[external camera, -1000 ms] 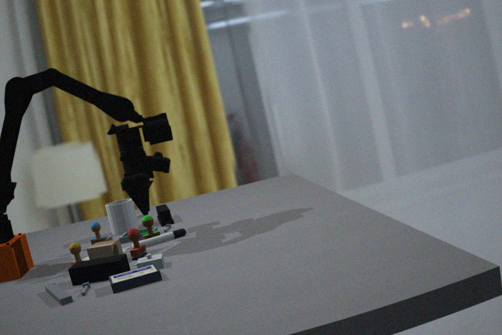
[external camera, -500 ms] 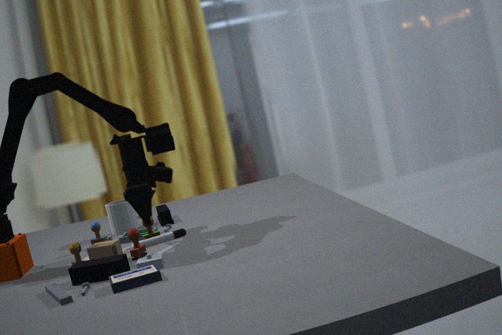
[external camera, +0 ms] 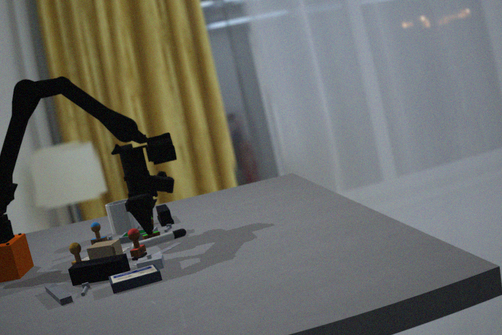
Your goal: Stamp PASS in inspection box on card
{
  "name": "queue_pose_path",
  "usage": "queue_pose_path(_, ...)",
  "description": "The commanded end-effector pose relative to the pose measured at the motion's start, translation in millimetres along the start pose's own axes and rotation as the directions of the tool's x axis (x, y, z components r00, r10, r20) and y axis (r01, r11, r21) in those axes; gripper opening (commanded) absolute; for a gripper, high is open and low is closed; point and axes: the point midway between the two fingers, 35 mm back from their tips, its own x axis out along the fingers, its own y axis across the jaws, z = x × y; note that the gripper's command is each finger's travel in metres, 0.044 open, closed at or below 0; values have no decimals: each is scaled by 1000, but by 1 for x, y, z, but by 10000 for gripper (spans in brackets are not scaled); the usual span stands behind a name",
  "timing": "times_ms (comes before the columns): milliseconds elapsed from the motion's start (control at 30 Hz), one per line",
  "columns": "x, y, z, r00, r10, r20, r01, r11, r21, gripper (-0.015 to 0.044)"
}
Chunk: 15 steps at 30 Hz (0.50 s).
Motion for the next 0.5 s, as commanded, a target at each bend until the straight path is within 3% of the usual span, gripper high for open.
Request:
queue_pose_path(0,3,1,-1,1000,5,-2,-5,1000,-3,224)
queue_pose_path(133,1,0,0,1000,0,-1,0,1000,0,119)
queue_pose_path(467,1,0,0,1000,0,-1,0,1000,0,32)
